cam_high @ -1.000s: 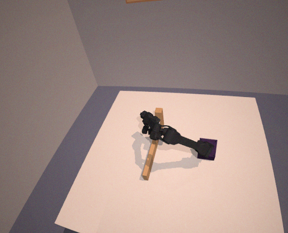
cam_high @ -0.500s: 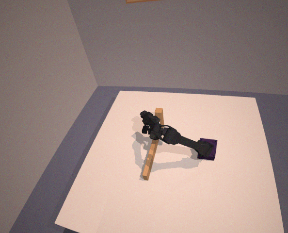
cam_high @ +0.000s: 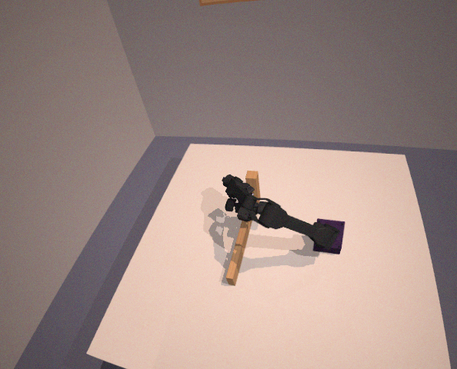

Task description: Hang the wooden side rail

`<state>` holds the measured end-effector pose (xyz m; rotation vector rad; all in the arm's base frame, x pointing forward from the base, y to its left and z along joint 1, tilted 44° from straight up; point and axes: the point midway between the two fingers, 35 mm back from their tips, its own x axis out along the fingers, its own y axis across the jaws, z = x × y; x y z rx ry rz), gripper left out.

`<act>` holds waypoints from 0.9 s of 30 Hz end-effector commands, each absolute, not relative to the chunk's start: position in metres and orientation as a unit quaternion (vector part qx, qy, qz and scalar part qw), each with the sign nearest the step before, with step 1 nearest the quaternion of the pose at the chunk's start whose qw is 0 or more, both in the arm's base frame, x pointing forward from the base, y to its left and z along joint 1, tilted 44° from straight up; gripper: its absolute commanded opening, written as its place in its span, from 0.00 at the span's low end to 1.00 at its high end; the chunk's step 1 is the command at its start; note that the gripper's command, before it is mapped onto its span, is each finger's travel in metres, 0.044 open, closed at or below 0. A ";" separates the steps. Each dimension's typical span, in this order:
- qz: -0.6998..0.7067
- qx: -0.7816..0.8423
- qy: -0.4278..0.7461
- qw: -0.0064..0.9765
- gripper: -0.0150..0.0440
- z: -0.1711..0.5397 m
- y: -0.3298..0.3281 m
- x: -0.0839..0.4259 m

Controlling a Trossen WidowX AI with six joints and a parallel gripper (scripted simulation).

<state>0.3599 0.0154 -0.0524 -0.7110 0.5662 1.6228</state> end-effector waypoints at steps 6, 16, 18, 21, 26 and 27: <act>0.694 -0.311 0.243 0.601 0.25 -0.048 0.009 0.363; 0.694 -0.311 0.243 0.601 0.25 -0.047 0.008 0.363; 0.694 -0.311 0.243 0.601 0.25 -0.047 0.007 0.363; 0.694 -0.311 0.243 0.601 0.25 -0.046 0.007 0.363; 0.694 -0.311 0.243 0.601 0.25 -0.046 0.006 0.363; 0.694 -0.311 0.243 0.601 0.25 -0.045 0.006 0.363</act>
